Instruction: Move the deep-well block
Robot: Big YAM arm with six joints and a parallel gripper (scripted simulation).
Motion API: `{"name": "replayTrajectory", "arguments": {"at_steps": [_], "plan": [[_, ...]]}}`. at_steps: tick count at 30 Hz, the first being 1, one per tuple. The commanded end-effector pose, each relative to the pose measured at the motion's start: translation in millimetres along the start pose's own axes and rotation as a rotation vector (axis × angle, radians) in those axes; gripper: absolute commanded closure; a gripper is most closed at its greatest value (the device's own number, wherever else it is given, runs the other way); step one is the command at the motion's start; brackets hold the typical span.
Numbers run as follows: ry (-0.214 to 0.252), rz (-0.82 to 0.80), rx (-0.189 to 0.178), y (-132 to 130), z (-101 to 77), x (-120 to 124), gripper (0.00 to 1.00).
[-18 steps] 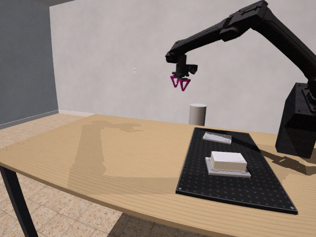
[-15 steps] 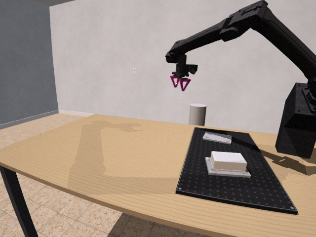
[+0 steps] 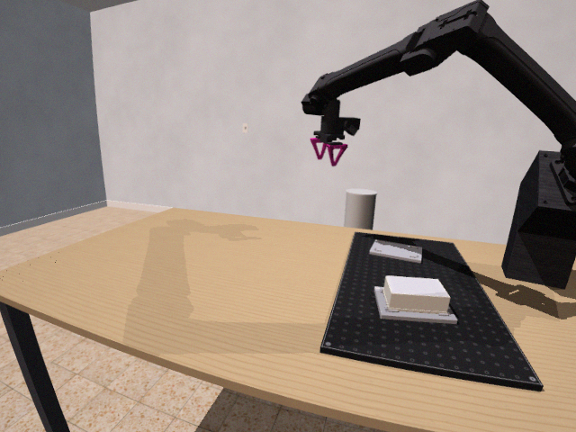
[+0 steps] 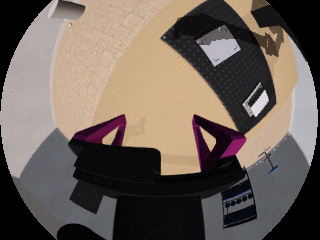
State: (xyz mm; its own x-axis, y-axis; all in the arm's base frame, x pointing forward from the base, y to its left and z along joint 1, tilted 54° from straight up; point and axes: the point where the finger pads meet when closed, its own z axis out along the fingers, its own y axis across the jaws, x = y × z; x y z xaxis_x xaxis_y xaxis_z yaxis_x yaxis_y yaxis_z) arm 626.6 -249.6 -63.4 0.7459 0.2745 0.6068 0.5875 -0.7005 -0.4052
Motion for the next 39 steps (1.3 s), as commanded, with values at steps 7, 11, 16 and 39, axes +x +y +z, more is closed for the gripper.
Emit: {"name": "replayTrajectory", "arguments": {"at_steps": [7, 11, 16, 39], "plan": [[0.006, -0.212, -0.032, -24.8, -4.6, 38.0, 0.00], [0.003, -0.309, -0.031, -40.5, 3.0, 48.0, 0.00], [-0.006, -0.281, -0.007, -37.7, 20.4, 31.3, 0.00], [0.000, -0.798, -0.019, -125.2, 38.2, 85.3, 0.00]]}}
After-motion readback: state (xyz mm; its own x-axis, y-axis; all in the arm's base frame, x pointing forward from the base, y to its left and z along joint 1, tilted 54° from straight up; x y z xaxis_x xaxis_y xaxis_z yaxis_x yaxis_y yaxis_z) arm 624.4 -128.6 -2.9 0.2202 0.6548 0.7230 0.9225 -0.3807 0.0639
